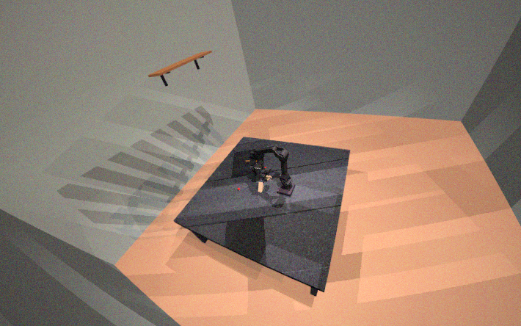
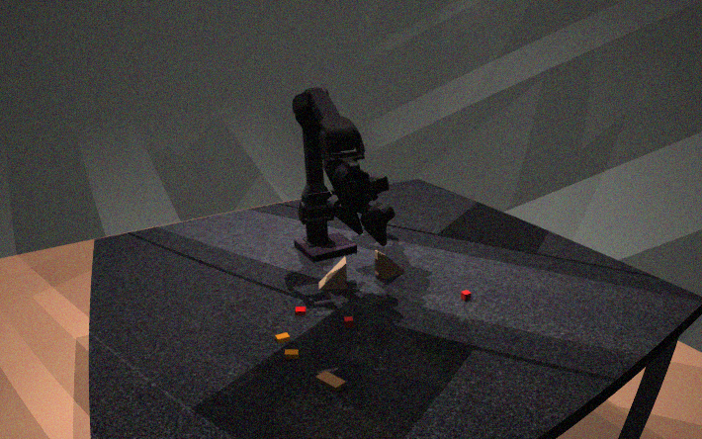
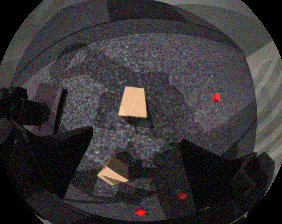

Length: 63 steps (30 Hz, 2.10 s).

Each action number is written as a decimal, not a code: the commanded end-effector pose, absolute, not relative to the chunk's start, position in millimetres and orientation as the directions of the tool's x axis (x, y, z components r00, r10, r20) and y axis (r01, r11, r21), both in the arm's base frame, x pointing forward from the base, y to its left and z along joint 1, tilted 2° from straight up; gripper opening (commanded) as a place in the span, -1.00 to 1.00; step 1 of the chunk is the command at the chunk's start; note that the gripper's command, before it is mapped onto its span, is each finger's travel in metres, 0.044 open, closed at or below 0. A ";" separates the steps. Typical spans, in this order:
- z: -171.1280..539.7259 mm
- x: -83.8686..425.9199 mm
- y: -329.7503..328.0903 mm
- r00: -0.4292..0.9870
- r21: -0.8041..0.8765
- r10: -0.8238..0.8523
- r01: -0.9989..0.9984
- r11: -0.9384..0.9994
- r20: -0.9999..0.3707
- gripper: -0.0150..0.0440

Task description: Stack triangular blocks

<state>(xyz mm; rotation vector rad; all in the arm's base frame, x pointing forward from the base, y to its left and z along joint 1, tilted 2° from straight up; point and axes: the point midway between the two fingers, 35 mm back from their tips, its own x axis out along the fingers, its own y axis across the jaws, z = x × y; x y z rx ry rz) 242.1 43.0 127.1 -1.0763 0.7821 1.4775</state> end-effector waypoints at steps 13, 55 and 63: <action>113.2 233.4 46.7 -0.052 -0.048 0.386 -0.968 -0.246 -0.921 1.00; 52.0 234.2 76.9 -0.053 -0.047 0.391 -0.969 -0.242 -0.919 1.00; 40.6 232.4 82.7 -0.053 -0.048 0.393 -0.969 -0.243 -0.918 1.00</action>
